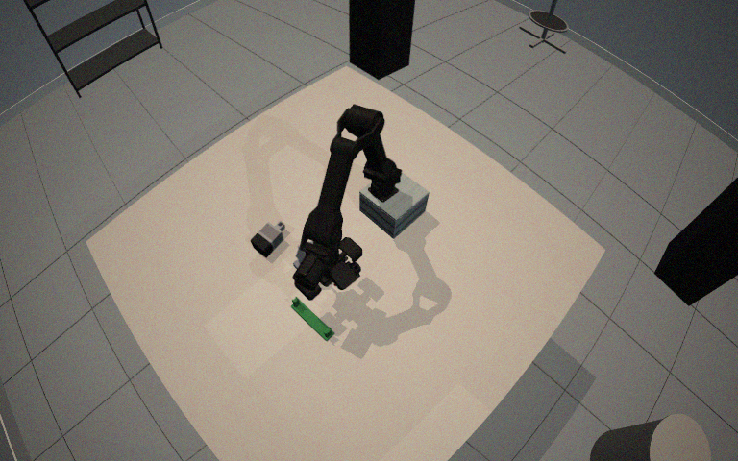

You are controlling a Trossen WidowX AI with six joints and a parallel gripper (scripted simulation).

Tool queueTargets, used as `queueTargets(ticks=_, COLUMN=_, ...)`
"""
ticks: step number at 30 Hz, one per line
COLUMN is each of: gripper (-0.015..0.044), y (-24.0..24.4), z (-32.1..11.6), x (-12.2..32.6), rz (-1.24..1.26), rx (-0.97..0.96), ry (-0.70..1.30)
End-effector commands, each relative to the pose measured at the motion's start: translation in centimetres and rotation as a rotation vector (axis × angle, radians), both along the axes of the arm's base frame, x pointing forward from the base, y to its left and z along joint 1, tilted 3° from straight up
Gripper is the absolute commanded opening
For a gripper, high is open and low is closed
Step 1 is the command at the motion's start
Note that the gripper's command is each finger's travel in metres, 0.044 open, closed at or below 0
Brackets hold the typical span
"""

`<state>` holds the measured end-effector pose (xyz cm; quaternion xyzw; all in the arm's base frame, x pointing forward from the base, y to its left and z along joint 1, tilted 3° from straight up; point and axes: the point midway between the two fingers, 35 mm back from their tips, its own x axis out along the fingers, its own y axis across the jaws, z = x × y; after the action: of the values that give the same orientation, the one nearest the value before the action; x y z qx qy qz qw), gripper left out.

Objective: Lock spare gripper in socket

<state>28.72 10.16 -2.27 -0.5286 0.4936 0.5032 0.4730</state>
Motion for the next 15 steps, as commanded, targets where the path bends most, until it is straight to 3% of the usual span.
queueTargets(ticks=1, gripper=0.0000, y=0.0, z=-0.1, x=0.0, rz=0.000, rx=0.003, ry=0.001)
queueTargets(ticks=15, gripper=0.0000, y=0.9, z=1.0, x=0.3, rz=-0.043, rx=0.156, ry=0.008)
